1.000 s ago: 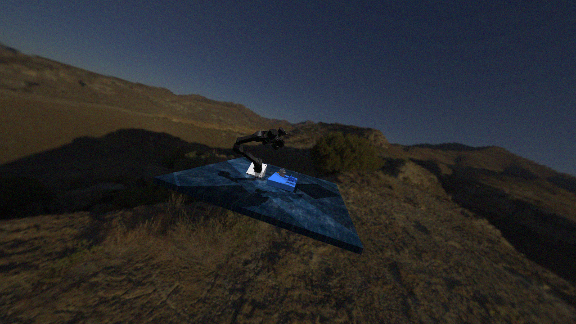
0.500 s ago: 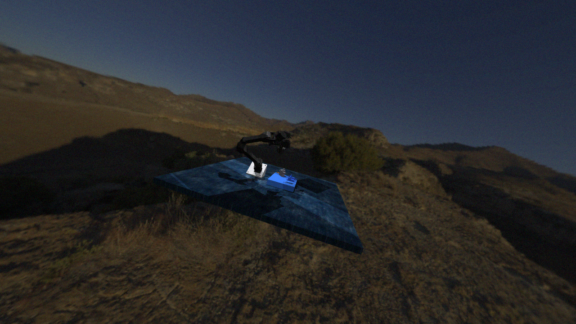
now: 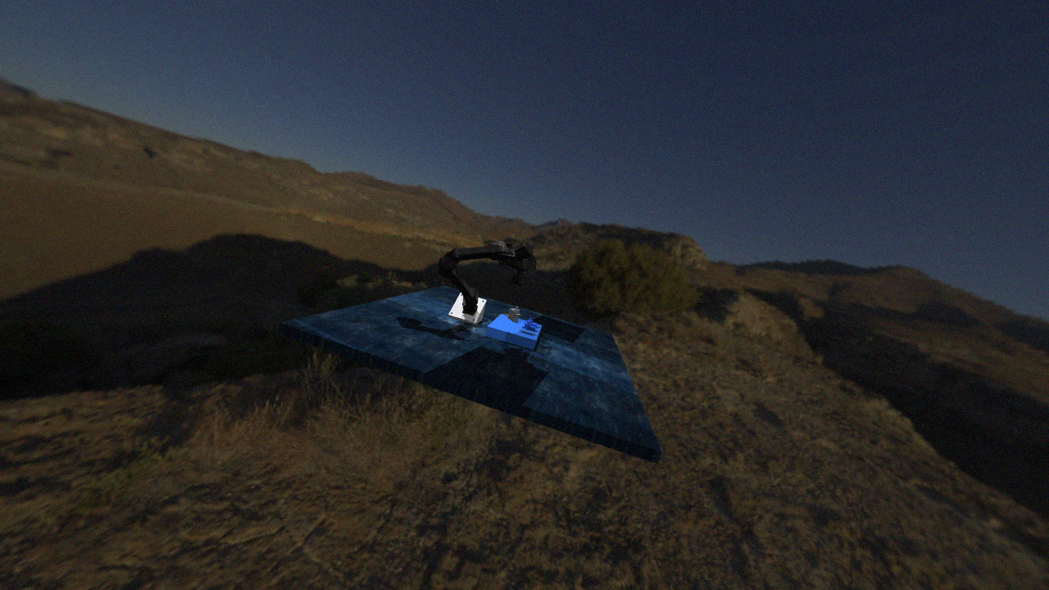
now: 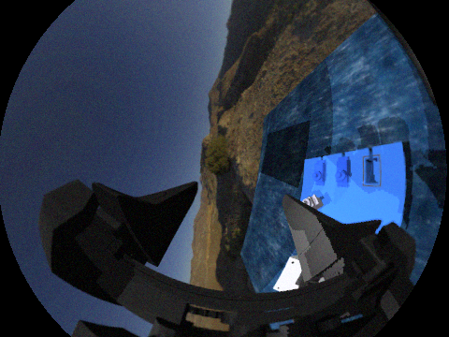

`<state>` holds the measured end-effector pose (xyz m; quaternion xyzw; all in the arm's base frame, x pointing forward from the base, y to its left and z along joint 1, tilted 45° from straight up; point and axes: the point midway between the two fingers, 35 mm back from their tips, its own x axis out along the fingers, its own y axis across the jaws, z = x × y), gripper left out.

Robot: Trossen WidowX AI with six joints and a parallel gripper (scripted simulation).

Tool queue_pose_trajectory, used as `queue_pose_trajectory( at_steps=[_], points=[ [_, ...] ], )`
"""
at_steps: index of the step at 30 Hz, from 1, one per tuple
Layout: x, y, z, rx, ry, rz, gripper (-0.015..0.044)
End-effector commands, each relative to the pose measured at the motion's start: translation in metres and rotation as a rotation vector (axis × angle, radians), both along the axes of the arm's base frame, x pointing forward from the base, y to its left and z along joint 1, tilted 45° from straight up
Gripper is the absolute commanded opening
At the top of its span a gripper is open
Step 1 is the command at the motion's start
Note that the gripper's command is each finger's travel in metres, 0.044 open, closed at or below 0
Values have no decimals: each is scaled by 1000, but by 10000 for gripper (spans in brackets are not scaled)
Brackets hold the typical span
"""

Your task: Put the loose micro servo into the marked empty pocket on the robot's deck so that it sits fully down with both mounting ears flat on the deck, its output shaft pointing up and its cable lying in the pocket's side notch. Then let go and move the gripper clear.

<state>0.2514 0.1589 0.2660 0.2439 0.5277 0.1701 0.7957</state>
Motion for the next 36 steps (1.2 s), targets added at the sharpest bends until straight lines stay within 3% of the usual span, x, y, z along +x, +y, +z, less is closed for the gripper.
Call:
queue_pose_trajectory(
  at_steps=[1, 36],
  points=[
    [3, 2, -16, -84, -3, 65, 440],
    [2, 12, -133, -701, 43, 809, 440]
  ],
)
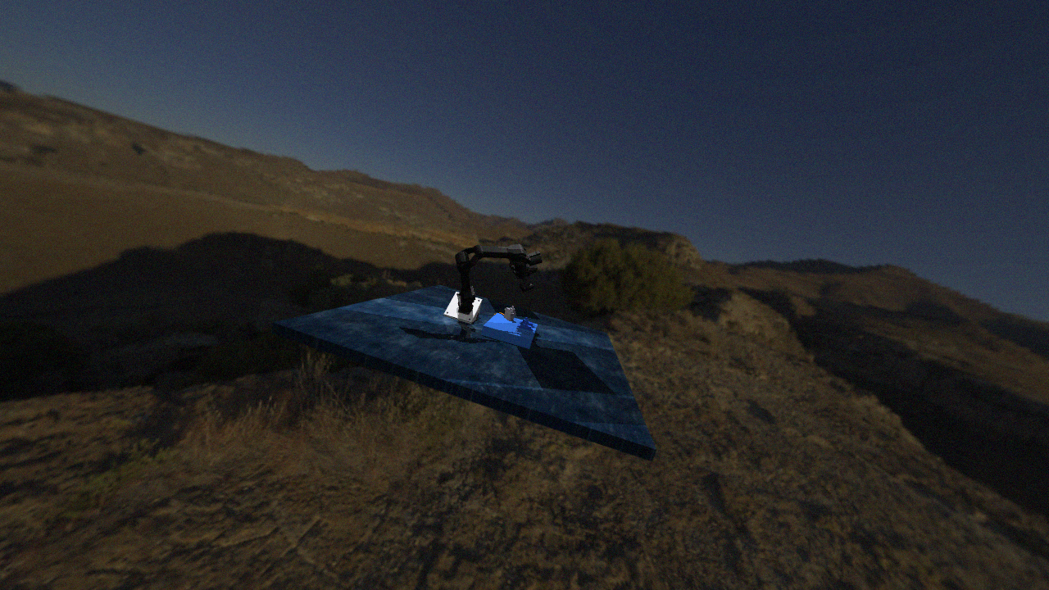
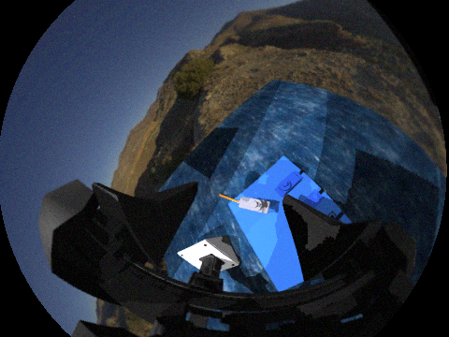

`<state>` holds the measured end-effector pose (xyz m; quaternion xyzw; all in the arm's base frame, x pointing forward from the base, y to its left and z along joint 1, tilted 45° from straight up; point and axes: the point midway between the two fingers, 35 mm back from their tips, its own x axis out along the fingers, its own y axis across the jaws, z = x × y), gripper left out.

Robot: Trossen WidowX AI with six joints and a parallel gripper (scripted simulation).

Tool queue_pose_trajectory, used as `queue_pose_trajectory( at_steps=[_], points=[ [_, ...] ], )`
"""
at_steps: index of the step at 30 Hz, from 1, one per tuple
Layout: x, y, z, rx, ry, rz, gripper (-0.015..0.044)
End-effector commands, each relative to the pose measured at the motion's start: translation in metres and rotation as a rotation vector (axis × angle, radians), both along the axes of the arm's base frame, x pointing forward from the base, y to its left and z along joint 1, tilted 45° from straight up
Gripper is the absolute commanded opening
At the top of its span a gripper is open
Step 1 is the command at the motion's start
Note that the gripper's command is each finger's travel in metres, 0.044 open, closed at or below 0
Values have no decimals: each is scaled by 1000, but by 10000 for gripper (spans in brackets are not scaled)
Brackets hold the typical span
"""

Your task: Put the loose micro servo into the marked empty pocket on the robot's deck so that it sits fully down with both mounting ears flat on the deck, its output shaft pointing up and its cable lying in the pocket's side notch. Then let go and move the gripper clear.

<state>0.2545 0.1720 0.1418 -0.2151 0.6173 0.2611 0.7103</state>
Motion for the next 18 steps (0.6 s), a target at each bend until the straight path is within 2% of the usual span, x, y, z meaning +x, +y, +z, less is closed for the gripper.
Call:
queue_pose_trajectory(
  at_steps=[1, 18],
  points=[
    [-2, -2, -12, -72, 19, 100, 440],
    [-13, -7, -56, -337, 141, 549, 440]
  ],
)
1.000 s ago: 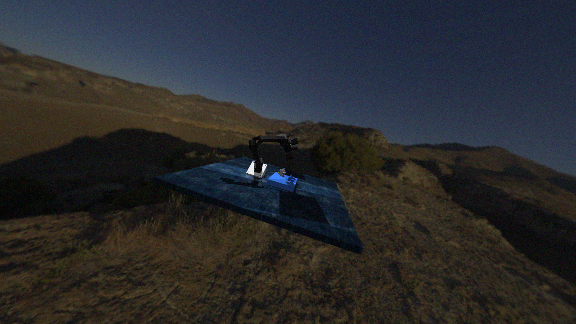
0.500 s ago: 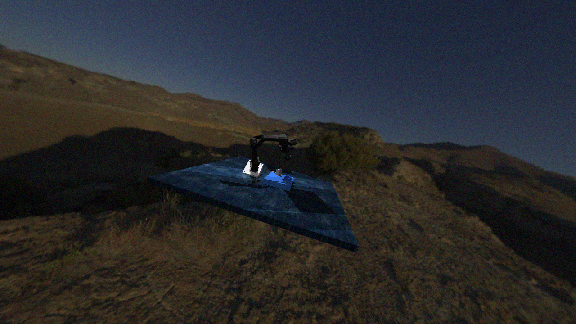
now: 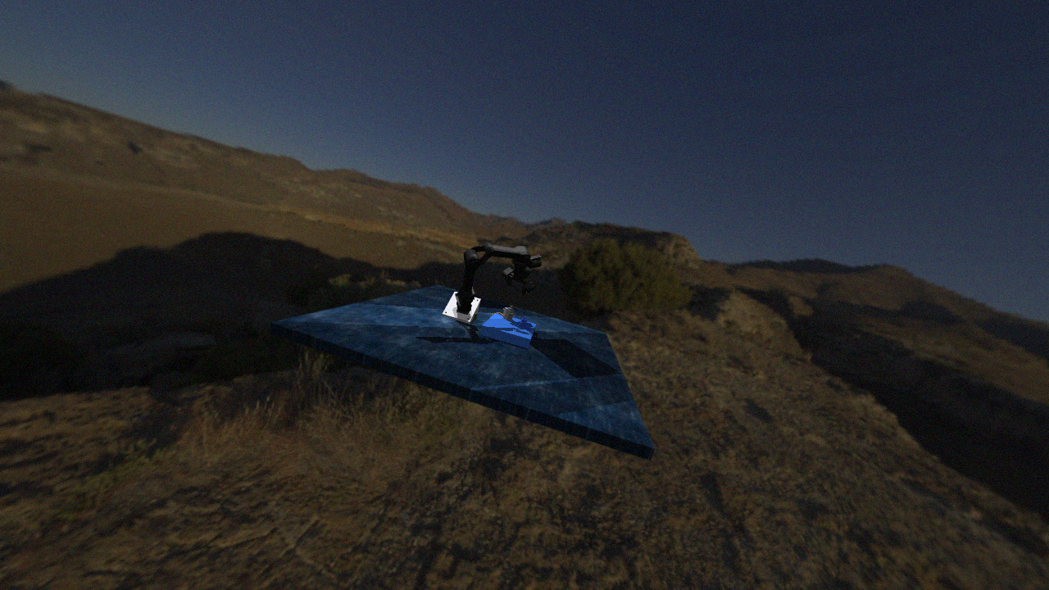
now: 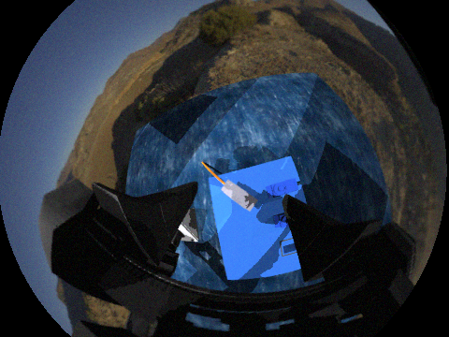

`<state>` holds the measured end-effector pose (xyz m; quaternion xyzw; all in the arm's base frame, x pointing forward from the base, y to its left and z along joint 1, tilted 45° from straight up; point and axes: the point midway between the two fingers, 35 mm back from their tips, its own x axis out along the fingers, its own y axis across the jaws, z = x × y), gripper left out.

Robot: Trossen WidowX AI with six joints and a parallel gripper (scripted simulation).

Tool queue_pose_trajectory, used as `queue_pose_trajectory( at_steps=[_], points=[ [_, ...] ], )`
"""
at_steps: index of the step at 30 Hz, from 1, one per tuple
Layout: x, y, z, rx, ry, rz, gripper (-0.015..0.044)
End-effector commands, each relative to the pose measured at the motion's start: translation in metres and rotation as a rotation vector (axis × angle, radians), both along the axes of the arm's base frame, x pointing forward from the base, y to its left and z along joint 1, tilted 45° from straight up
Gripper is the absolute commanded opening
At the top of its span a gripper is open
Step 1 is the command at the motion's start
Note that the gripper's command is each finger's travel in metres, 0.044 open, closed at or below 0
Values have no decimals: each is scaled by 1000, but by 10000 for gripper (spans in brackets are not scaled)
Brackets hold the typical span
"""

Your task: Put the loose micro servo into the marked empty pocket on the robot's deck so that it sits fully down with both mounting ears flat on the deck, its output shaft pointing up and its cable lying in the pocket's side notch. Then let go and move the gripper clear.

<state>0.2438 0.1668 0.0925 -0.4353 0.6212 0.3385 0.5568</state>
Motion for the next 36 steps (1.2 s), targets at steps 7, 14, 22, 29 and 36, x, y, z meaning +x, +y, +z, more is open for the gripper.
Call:
queue_pose_trajectory(
  at_steps=[7, 14, 22, 29, 36],
  points=[
    [-7, -5, -23, -154, 99, 271, 440],
    [-12, -9, -37, -254, 185, 462, 440],
    [-18, -14, -51, -364, 297, 682, 440],
    [-22, -17, -63, -455, 410, 872, 440],
    [-26, -21, -72, -533, 523, 1043, 440]
  ],
)
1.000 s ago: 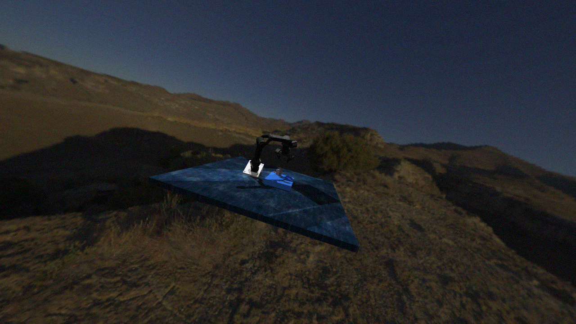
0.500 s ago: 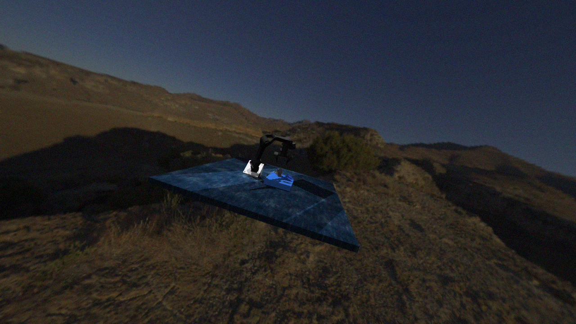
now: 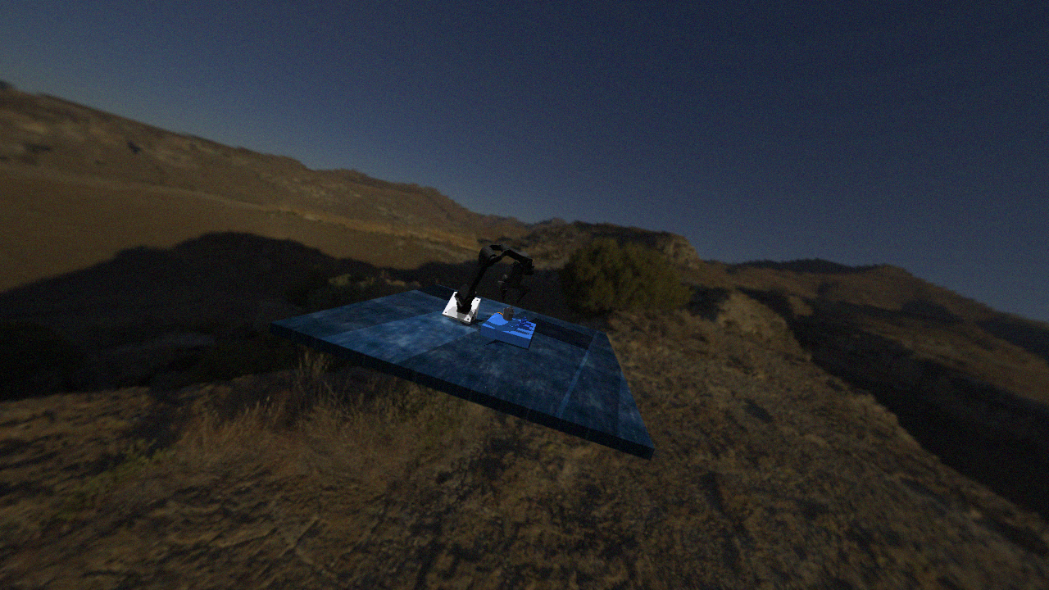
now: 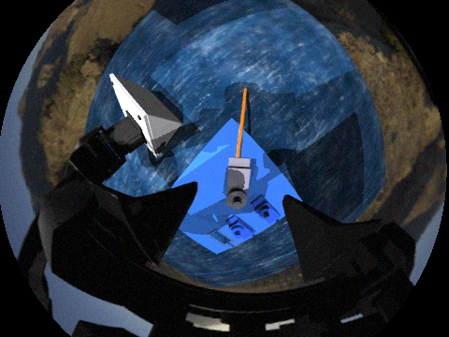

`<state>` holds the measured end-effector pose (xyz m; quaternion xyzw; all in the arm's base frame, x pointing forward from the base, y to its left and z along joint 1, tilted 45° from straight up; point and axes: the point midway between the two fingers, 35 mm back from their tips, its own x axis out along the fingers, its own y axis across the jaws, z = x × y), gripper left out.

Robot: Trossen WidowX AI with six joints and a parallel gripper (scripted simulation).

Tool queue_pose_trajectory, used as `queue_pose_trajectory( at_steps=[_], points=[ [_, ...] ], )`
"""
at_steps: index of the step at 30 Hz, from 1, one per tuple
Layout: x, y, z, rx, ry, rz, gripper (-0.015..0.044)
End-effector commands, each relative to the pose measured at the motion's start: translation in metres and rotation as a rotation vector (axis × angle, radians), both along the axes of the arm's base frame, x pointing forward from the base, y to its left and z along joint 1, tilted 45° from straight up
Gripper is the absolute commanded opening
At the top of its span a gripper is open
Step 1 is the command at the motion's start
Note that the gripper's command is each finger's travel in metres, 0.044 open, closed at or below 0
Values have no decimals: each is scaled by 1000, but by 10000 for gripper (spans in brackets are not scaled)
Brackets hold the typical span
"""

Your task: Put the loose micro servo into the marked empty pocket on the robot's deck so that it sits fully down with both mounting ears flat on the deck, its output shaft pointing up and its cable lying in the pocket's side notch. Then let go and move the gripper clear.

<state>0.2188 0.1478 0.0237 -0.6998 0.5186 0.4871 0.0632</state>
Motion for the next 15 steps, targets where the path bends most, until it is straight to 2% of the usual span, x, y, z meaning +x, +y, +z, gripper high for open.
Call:
queue_pose_trajectory(
  at_steps=[1, 15],
  points=[
    [-1, -2, -3, -42, 47, 70, 440],
    [-2, -20, -22, -43, 46, 70, 440]
  ],
)
